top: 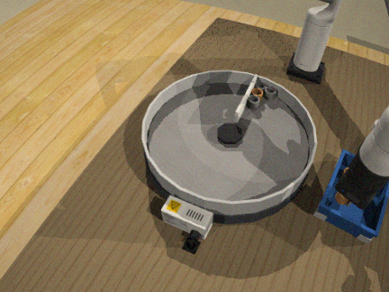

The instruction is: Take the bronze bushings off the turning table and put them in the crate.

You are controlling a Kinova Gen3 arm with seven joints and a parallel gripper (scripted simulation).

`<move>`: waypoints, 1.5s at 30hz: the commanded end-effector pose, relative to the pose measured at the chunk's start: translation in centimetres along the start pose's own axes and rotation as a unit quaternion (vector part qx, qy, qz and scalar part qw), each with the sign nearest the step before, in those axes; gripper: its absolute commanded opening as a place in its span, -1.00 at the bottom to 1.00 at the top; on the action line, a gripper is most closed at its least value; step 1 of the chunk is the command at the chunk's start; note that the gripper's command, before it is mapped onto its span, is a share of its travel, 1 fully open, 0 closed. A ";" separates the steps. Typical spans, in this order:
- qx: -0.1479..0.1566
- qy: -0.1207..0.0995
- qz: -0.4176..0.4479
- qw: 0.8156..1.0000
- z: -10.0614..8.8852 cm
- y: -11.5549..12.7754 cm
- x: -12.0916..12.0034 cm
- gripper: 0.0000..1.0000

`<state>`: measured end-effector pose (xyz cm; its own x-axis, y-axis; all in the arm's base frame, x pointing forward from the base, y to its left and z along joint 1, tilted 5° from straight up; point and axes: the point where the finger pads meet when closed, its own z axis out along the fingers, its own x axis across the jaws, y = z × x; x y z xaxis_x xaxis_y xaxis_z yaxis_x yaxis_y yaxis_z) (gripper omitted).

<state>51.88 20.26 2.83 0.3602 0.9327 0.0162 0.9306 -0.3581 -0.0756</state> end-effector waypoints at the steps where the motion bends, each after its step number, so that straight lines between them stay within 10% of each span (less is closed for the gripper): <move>1: 0.000 0.000 0.000 1.000 0.1 0.0 0.0 -1.00; 45: 0.000 0.000 0.000 1.000 1.9 0.0 0.0 -1.00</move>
<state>51.66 20.33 0.92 0.3599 0.9329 0.0147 0.9306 -0.3577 -0.0779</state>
